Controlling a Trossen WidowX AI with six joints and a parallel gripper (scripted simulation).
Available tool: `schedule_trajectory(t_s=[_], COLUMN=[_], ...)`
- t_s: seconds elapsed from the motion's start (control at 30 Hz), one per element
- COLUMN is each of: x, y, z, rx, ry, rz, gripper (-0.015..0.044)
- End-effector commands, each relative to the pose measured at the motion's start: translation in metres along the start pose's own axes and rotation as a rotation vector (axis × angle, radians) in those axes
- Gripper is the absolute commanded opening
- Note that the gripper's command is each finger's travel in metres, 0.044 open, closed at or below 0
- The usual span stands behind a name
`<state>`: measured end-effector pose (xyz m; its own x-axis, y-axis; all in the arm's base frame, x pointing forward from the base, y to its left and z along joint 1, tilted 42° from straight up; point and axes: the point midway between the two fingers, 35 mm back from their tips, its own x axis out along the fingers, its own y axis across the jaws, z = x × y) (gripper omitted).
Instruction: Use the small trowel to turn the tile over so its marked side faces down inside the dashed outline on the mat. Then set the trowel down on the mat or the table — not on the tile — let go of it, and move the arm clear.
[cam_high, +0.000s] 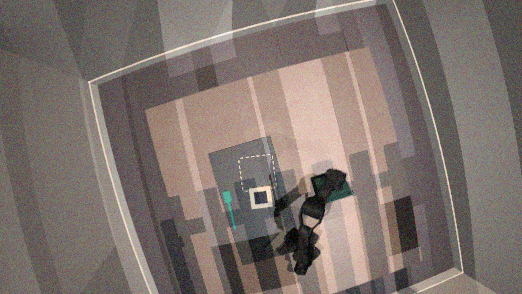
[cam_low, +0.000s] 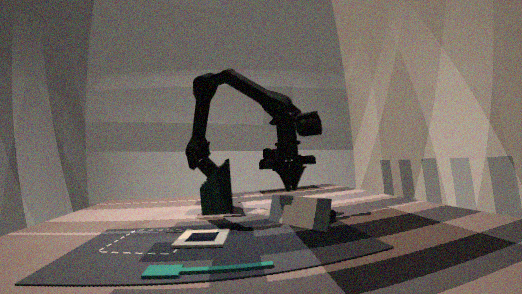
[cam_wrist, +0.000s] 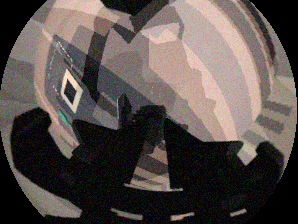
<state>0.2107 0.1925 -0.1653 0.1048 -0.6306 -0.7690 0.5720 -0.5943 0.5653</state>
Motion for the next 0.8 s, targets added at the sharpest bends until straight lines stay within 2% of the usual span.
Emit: schedule_trajectory(t_s=[0.0, 0.77], x=[0.003, 0.015], y=[0.007, 0.041], z=[0.000, 0.000], rx=[-0.002, -0.001], ry=[0.000, -0.003], rz=[0.005, 0.009], gripper=[0.0100, 0.0100])
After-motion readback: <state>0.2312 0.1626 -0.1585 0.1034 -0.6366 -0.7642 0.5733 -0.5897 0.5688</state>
